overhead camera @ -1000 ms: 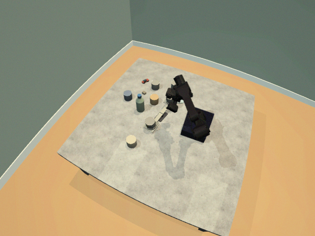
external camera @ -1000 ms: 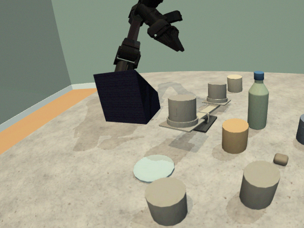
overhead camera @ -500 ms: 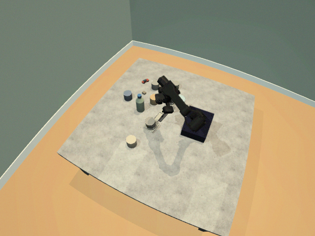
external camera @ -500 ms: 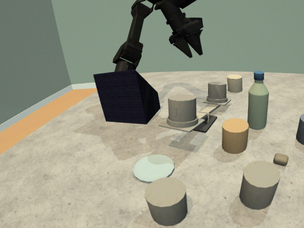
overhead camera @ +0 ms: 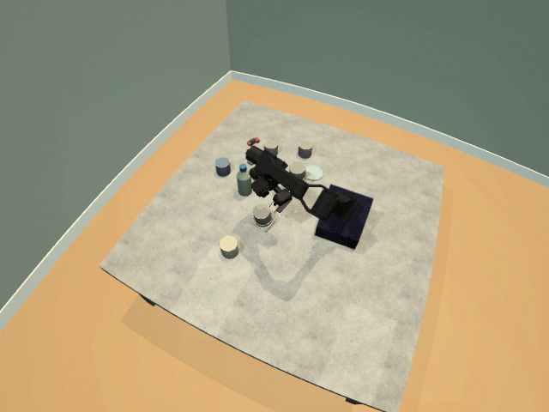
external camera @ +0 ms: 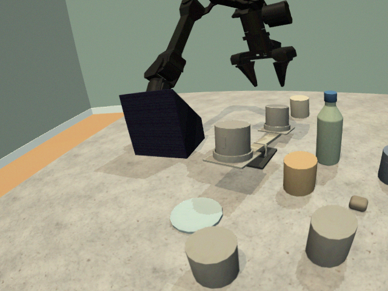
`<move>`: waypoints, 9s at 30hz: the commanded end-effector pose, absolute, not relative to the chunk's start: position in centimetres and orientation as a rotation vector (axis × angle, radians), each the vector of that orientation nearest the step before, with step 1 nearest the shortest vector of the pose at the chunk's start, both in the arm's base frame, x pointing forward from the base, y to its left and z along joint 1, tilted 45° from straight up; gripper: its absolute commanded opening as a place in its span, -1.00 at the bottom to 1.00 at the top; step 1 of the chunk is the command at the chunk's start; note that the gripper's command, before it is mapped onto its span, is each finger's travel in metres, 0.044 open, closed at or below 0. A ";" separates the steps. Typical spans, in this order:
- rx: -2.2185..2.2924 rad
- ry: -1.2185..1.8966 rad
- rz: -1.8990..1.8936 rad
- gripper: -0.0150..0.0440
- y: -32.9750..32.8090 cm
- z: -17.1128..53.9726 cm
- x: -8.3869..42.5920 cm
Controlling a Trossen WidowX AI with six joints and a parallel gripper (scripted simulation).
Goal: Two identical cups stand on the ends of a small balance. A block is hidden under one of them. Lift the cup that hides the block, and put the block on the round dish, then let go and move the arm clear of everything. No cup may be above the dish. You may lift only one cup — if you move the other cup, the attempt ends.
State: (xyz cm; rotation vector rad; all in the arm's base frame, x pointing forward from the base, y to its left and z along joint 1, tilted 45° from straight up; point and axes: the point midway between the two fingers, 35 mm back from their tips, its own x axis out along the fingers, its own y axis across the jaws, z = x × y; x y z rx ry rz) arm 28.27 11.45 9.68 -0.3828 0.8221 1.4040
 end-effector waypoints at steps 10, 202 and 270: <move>-0.558 0.722 1.603 1.00 15.9 8.9 29.0; -0.550 0.736 1.611 -0.49 12.4 12.4 29.7; -0.546 0.718 1.609 -0.49 27.1 11.2 17.0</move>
